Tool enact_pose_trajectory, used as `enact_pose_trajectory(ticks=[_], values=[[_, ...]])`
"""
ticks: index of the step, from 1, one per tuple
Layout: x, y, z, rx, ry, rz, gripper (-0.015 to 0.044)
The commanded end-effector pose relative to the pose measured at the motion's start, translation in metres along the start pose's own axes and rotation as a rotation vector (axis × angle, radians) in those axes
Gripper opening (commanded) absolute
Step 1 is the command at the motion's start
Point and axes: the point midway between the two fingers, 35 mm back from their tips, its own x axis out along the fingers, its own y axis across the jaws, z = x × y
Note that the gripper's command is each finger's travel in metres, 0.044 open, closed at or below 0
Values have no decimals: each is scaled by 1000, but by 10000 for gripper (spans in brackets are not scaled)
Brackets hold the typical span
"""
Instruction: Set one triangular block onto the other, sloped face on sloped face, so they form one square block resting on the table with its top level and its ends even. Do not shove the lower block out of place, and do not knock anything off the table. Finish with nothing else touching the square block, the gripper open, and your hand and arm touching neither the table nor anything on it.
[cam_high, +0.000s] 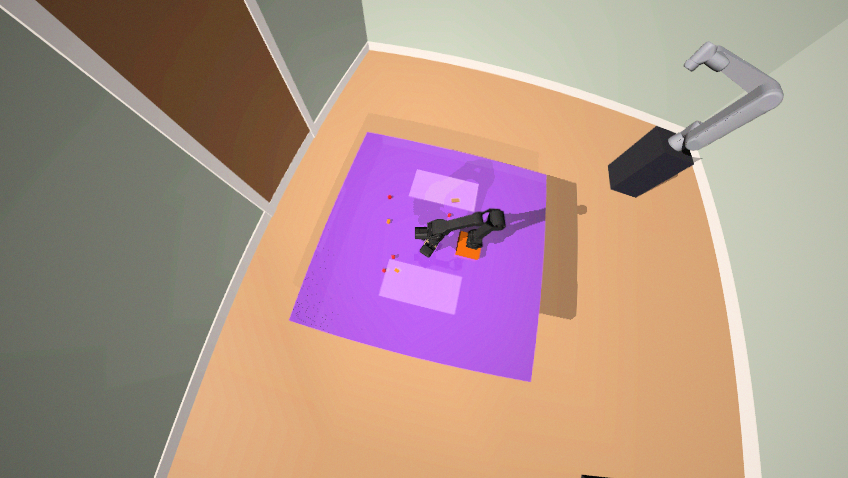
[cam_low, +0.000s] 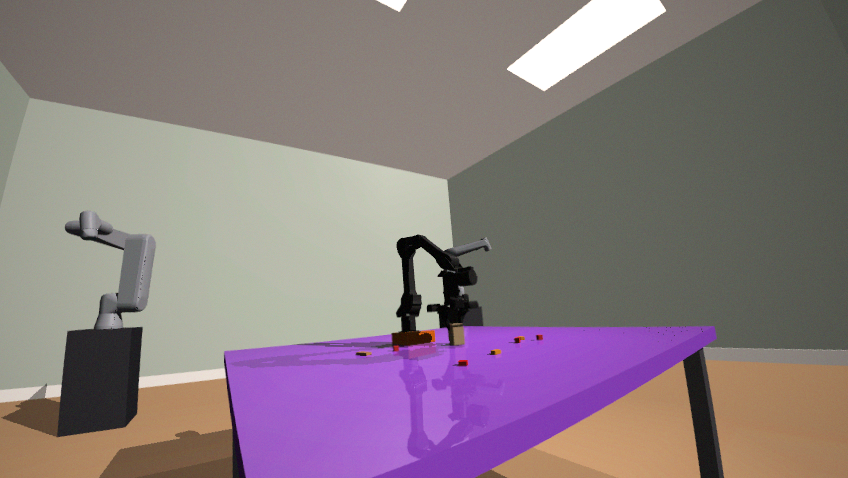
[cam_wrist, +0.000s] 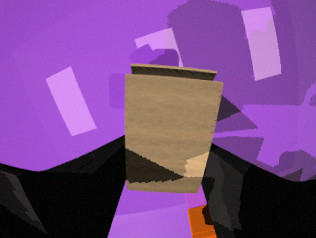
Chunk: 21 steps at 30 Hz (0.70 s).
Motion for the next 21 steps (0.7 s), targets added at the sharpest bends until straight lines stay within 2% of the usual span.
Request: enact_pose_trajectory(ticks=[1, 21], values=[[3, 0, 0, -4, 4, 1, 0], [8, 0, 2, -6, 5, 3, 0]])
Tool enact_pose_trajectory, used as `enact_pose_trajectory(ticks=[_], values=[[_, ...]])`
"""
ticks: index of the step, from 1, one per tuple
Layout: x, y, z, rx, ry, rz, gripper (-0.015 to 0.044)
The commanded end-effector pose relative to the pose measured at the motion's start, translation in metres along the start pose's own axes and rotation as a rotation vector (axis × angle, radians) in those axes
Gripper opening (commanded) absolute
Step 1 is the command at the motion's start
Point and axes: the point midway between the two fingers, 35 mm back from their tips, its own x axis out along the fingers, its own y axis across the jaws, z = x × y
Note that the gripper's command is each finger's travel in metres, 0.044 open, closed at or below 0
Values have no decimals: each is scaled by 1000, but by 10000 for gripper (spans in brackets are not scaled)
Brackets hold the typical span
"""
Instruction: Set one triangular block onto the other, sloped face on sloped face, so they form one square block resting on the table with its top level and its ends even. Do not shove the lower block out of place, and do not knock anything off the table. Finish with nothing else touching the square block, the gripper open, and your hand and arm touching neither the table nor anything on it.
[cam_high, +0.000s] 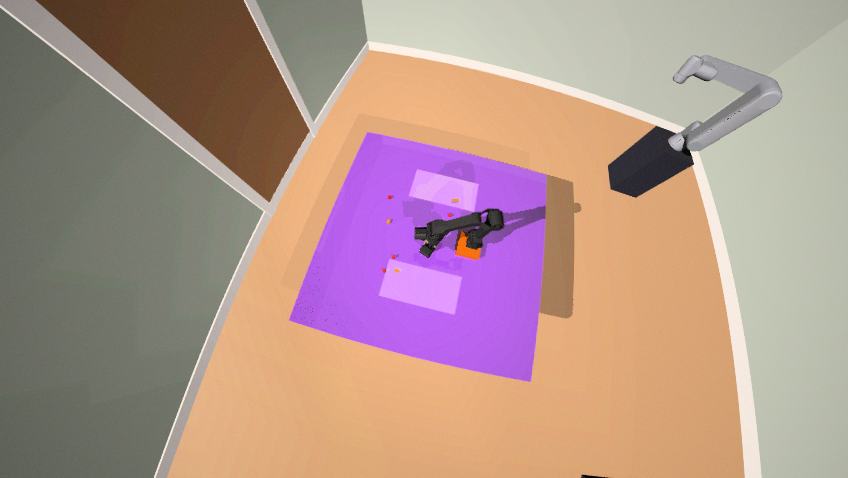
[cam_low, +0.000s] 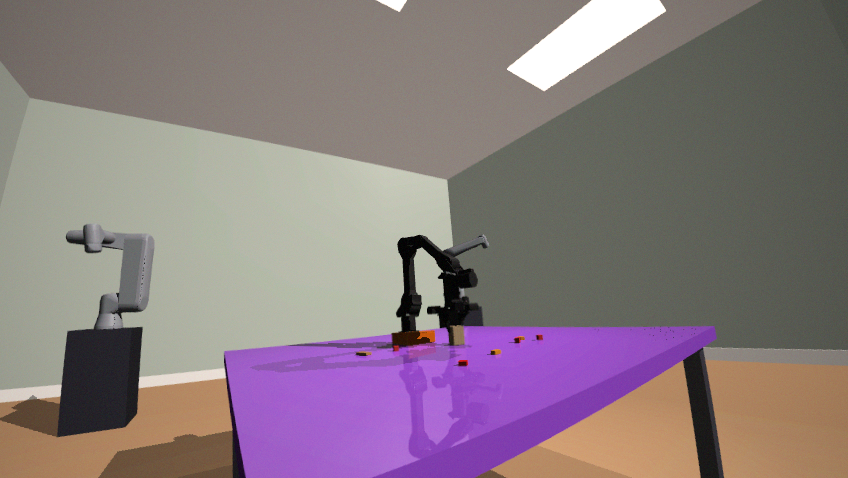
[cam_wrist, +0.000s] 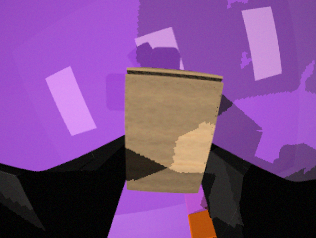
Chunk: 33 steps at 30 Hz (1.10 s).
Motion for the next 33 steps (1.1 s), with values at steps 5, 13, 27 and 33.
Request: enact_pose_trajectory(ticks=[5, 13, 27, 33], values=[[1, 0, 0, -4, 2, 3, 0], [2, 0, 0, -4, 2, 3, 0], [2, 0, 1, -4, 3, 4, 0], [2, 0, 1, 0, 2, 0, 131]])
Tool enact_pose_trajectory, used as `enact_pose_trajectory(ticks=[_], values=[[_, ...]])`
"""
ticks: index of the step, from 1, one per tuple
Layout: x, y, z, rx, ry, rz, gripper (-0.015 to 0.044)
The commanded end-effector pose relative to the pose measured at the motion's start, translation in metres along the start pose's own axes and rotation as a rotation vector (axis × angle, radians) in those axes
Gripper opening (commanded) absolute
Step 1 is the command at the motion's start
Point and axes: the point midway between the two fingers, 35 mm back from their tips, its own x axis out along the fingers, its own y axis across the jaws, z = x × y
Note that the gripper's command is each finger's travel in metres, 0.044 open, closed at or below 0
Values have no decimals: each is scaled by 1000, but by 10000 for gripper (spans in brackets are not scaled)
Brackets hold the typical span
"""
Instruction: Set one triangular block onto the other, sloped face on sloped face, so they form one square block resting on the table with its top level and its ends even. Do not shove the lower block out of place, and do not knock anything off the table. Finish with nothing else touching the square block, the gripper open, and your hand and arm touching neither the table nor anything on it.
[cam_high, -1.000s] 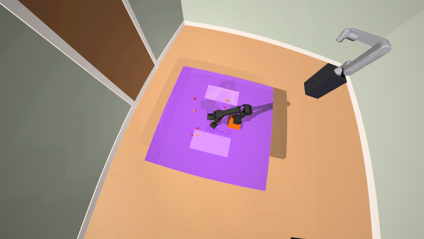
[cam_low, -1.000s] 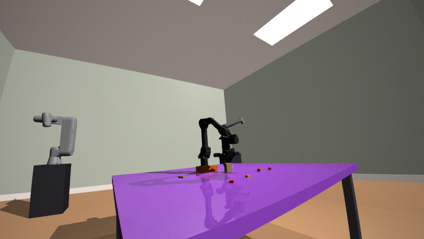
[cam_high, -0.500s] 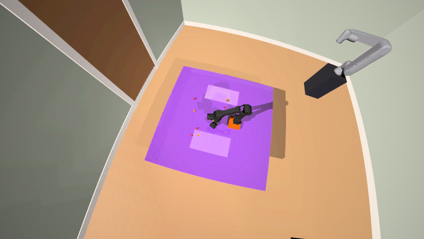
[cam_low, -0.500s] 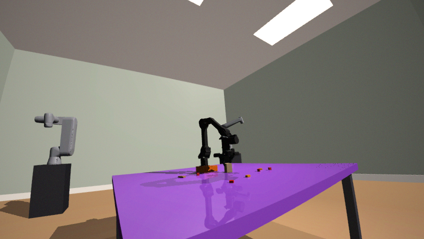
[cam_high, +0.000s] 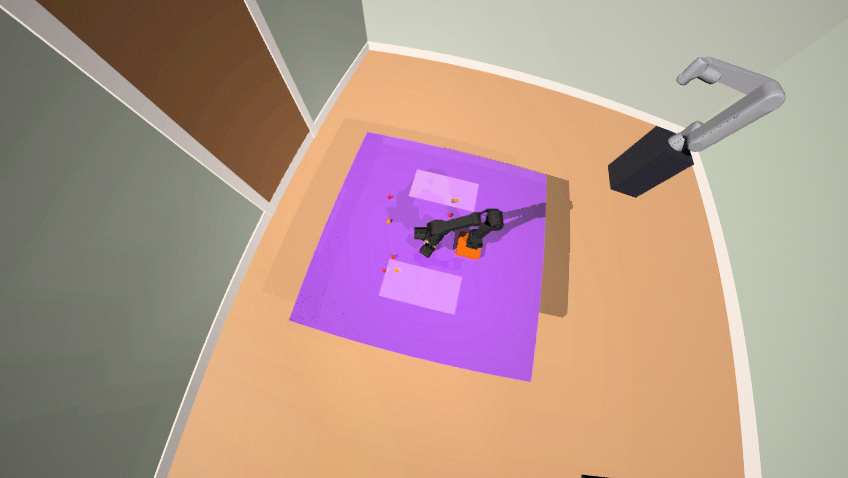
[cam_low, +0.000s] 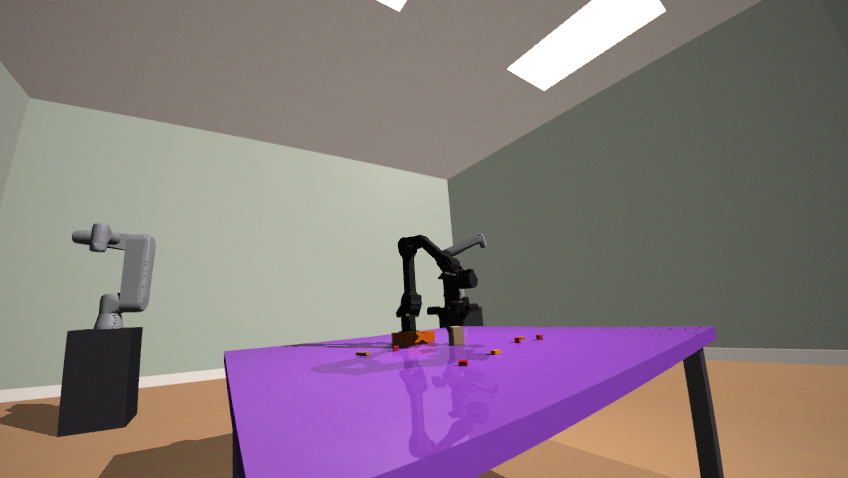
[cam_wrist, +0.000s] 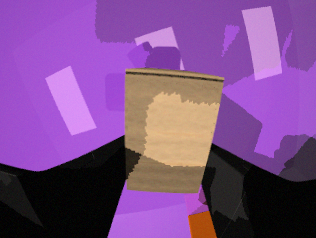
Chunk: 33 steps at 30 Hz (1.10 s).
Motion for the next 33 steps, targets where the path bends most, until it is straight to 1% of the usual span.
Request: enact_pose_trajectory(ticks=[1, 12, 20, 22, 28, 30, 33], values=[[0, 0, 0, 0, 0, 0, 157], [0, 0, 0, 0, 0, 0, 440], [-2, 0, 0, 0, 0, 0, 440], [-16, 2, 3, 0, -1, 0, 440], [-101, 1, 2, 0, -1, 0, 440], [-110, 0, 0, 0, -1, 0, 440], [-110, 0, 0, 0, -1, 0, 440]])
